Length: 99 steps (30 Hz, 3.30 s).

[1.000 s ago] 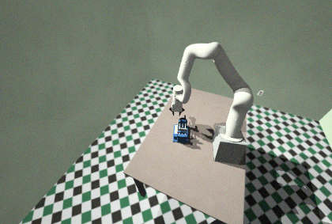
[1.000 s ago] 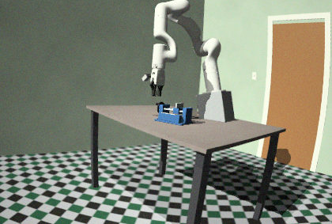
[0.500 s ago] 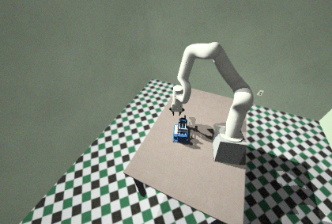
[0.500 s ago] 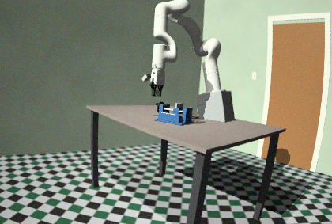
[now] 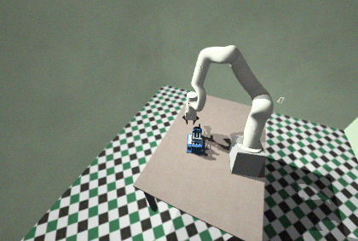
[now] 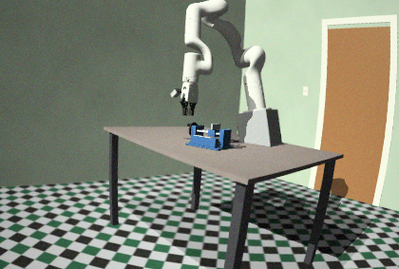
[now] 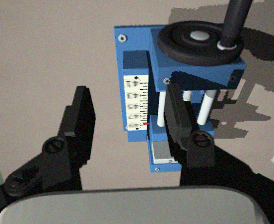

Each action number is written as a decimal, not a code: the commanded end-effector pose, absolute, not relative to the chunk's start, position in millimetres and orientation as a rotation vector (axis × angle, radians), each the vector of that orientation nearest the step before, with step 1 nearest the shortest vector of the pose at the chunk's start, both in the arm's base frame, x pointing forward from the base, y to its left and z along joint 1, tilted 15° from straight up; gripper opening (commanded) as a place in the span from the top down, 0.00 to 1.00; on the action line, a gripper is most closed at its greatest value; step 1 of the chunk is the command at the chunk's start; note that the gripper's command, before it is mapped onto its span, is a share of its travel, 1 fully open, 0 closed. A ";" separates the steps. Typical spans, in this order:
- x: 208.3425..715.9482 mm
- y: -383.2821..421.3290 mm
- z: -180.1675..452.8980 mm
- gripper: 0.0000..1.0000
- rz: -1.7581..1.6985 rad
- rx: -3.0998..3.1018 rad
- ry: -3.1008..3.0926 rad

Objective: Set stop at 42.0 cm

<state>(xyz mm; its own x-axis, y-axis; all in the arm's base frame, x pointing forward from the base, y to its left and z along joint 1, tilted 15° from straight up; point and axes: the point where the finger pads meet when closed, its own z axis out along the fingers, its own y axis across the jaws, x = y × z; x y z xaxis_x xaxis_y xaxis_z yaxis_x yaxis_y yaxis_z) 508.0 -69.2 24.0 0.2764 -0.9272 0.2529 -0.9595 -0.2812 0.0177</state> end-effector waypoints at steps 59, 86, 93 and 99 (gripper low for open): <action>435.7 -136.5 32.7 0.43 0.291 2.372 -1.772; 436.8 -141.3 13.9 0.43 0.291 2.372 -1.772; 438.2 -147.2 -9.2 0.43 0.291 2.372 -1.772; 438.9 -150.6 -22.2 0.43 0.291 2.372 -1.772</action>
<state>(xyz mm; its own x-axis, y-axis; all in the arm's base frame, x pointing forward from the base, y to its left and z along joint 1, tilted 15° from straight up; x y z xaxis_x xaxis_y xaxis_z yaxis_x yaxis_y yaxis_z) 437.4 -148.6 -16.3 0.2778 -0.9282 0.2475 -0.9597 -0.2796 0.0285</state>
